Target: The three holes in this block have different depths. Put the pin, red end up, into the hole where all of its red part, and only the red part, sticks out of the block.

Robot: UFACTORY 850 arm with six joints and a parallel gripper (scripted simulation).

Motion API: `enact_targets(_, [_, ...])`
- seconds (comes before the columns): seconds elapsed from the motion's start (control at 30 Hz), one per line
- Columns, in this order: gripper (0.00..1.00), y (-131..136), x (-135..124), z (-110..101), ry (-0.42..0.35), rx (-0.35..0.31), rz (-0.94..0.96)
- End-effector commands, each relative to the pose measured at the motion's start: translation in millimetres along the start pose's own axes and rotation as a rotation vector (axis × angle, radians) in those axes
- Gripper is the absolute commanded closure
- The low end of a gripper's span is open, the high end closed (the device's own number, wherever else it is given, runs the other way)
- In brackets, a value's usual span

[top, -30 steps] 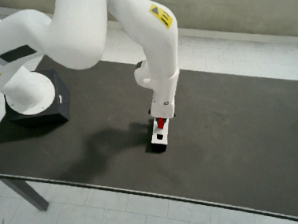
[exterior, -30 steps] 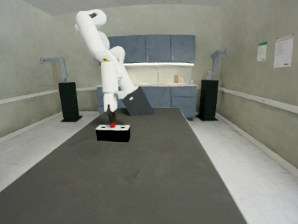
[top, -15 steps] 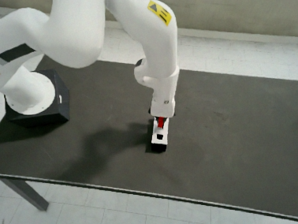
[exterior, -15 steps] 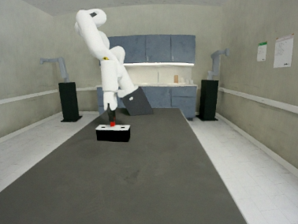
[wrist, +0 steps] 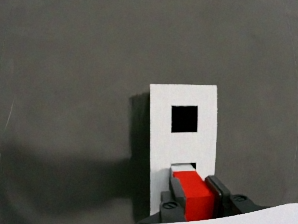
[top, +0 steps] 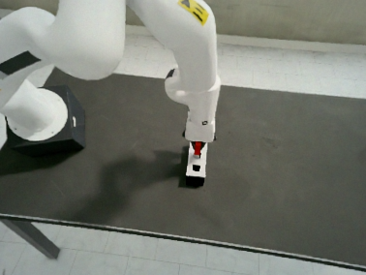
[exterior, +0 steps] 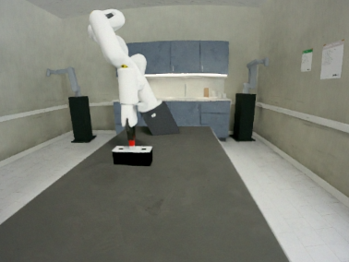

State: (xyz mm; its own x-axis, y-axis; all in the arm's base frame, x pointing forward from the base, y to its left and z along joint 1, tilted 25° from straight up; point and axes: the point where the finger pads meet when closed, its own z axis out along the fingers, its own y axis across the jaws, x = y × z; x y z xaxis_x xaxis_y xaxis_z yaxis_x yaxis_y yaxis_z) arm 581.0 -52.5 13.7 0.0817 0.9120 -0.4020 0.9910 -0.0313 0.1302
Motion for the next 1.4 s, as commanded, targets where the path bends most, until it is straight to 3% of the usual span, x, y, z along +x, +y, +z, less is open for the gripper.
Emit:
enact_targets(0.0, [1.00, 0, 0, -17, 0.000, -0.002, 0.000])
enact_targets(0.5, [1.00, 0, 0, -17, 0.000, -0.002, 0.000])
enact_targets(0.53, [1.00, 0, 0, -86, 0.000, -0.002, 0.000])
enact_targets(0.63, [1.00, 0, 0, -94, 0.000, -0.002, 0.000])
enact_targets(0.7, [1.00, 0, 0, -115, 0.000, -0.002, 0.000])
enact_targets(1.07, [1.00, 0, 0, -116, 0.000, -0.002, 0.000])
enact_targets(1.1, [1.00, 0, 0, -164, 0.000, -0.002, -0.001])
enact_targets(1.37, [1.00, 0, 0, -164, 0.000, -0.002, -0.001])
